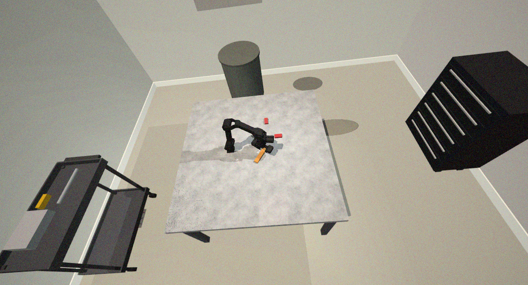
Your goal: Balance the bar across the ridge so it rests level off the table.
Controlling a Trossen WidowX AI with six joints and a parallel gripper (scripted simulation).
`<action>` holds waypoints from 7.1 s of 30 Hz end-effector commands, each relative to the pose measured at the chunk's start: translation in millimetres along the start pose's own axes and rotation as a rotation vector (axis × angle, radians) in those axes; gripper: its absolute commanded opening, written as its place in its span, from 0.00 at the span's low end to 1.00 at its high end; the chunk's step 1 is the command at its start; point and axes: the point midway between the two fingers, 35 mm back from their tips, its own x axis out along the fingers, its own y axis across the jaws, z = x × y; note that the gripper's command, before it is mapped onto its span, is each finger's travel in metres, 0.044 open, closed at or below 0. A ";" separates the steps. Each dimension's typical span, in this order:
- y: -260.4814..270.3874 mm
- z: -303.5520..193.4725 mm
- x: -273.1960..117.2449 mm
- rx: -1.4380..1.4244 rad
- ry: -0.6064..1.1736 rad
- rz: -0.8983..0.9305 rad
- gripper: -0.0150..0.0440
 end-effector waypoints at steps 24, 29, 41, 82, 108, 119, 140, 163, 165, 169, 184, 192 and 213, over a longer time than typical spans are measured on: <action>2.2 -0.9 7.3 0.000 0.004 0.010 0.52; 2.2 -0.9 7.3 0.000 0.004 0.010 0.46; -0.5 0.3 -8.7 -0.001 0.004 0.011 0.25; 9.3 15.7 -95.2 0.025 0.001 0.014 0.25; 71.8 96.9 -97.8 0.200 -0.005 0.021 0.25; 105.3 123.8 -99.3 0.277 -0.006 0.025 0.25; 132.0 142.0 -85.6 0.335 -0.007 0.028 0.25; 131.4 140.2 -57.2 0.335 -0.007 0.028 0.25; 131.4 140.2 -57.1 0.335 -0.007 0.028 0.25; 131.4 140.1 -58.3 0.335 -0.007 0.028 0.25; 131.3 140.2 -58.1 0.335 -0.007 0.028 0.25; 131.3 140.1 -57.5 0.335 -0.007 0.028 0.25; 131.4 140.1 -55.7 0.335 -0.007 0.028 0.25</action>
